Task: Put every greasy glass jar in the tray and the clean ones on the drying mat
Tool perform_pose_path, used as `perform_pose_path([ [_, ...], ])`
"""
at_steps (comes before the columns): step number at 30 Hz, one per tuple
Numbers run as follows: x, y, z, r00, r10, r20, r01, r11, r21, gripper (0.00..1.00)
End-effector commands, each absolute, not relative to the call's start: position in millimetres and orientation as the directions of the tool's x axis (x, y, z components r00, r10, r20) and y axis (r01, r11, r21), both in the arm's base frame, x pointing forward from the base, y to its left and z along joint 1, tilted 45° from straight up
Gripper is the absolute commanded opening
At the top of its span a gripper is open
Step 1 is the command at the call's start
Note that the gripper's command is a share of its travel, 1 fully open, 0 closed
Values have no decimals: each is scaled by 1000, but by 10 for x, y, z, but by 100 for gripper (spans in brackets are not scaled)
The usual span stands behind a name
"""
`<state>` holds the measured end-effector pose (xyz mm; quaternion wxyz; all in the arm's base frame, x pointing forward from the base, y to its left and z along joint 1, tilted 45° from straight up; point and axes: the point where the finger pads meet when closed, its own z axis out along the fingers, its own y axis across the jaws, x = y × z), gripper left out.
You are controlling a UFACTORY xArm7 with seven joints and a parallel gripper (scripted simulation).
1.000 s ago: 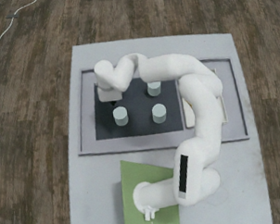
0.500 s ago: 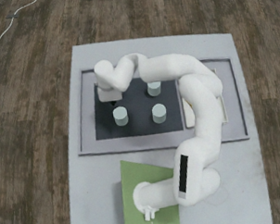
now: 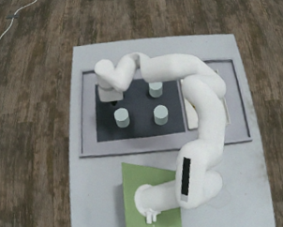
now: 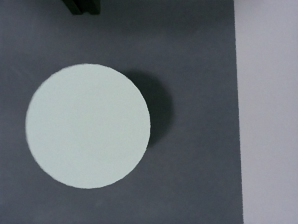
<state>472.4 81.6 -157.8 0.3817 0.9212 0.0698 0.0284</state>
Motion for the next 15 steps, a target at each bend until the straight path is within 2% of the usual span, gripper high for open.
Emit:
perform_pose_path([
  [1,4710,1034,-1384,988,154,3,107,-703,704,0],
  [7,4667,1299,-1113,988,154,3,107,-703,704,0],
  [15,4705,948,-763,988,154,3,107,-703,704,0],
])
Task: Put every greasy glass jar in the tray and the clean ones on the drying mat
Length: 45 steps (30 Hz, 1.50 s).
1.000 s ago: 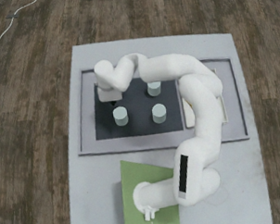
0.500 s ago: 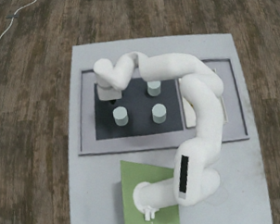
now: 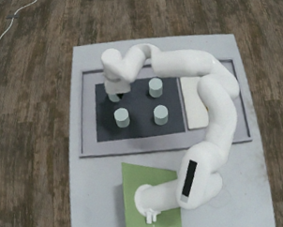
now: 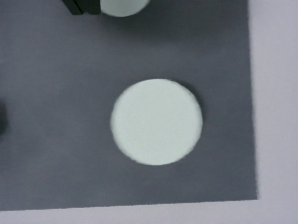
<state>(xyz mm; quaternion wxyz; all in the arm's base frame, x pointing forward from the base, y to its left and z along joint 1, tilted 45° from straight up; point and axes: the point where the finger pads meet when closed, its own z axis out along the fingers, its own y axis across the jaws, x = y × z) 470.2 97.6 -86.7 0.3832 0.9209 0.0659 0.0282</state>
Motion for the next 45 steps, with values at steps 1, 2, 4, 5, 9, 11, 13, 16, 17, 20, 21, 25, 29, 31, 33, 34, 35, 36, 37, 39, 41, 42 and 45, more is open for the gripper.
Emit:
perform_pose_path([
  [1,4711,889,-705,988,154,3,107,-703,704,0],
  [2,4717,831,-647,988,154,3,107,-703,704,0],
  [4,4729,713,-530,988,154,3,107,-703,704,0],
  [5,4736,655,-472,988,154,3,107,-703,704,0],
  [9,4761,420,-239,988,154,3,107,-703,704,0],
  [11,4773,303,-122,988,154,3,107,-703,704,0],
  [13,4785,186,-6,988,154,3,107,-703,704,0],
  [16,4792,127,53,988,154,3,107,-703,704,0],
  [17,4798,69,111,988,154,3,107,-703,704,0],
  [20,4816,-107,286,988,154,3,107,-703,704,0],
  [21,4823,-166,344,988,154,3,107,-703,704,0],
  [25,4833,-232,276,988,154,3,107,-703,704,0],
  [29,4855,-365,140,988,154,3,107,-703,704,0],
  [31,4865,-431,72,988,154,3,107,-703,704,0],
  [33,4865,-431,72,988,154,3,107,-703,704,0],
  [34,4870,-464,38,988,154,3,107,-703,704,0],
  [35,4876,-497,4,988,154,3,107,-703,704,0],
  [36,4881,-530,-29,988,154,3,107,-703,704,0],
  [37,4886,-564,-63,988,154,3,107,-703,704,0],
  [39,4897,-630,-131,988,154,3,107,-703,704,0],
  [41,4908,-696,-199,988,154,3,107,-703,704,0],
  [42,4908,-696,-199,988,154,3,107,-703,704,0],
  [45,4908,-696,-199,988,154,3,107,-703,704,0],
])
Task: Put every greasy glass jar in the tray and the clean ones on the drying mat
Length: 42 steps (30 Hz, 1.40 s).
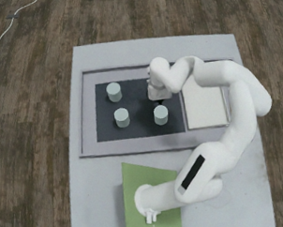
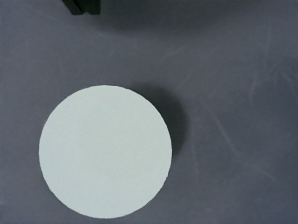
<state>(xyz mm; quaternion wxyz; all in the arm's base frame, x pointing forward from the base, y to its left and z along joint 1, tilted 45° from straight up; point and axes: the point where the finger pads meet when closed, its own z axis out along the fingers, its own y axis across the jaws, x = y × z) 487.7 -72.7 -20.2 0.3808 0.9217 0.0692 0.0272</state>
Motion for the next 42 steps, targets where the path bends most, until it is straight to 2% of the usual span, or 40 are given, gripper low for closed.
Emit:
perform_pose_path([
  [1,4908,-696,-199,988,154,3,107,-703,704,0],
  [42,4781,-716,-200,988,154,3,107,-703,704,0],
])
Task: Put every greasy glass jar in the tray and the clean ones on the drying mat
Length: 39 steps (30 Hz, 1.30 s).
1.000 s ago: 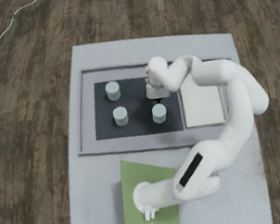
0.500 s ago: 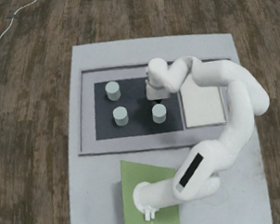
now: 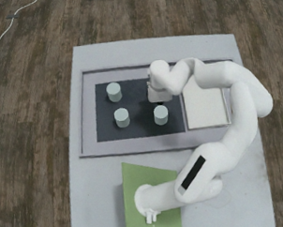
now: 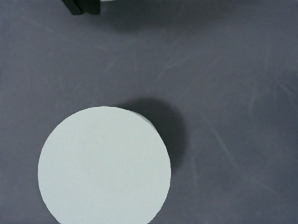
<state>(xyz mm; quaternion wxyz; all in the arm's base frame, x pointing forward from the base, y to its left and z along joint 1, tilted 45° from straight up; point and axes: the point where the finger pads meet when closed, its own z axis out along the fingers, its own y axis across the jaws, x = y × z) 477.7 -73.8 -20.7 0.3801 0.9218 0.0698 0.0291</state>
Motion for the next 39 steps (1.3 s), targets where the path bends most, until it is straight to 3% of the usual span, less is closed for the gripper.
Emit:
perform_pose_path([
  [1,4777,-717,-200,988,154,3,107,-703,704,0],
  [39,4721,-702,-176,988,154,3,107,-703,704,0],
])
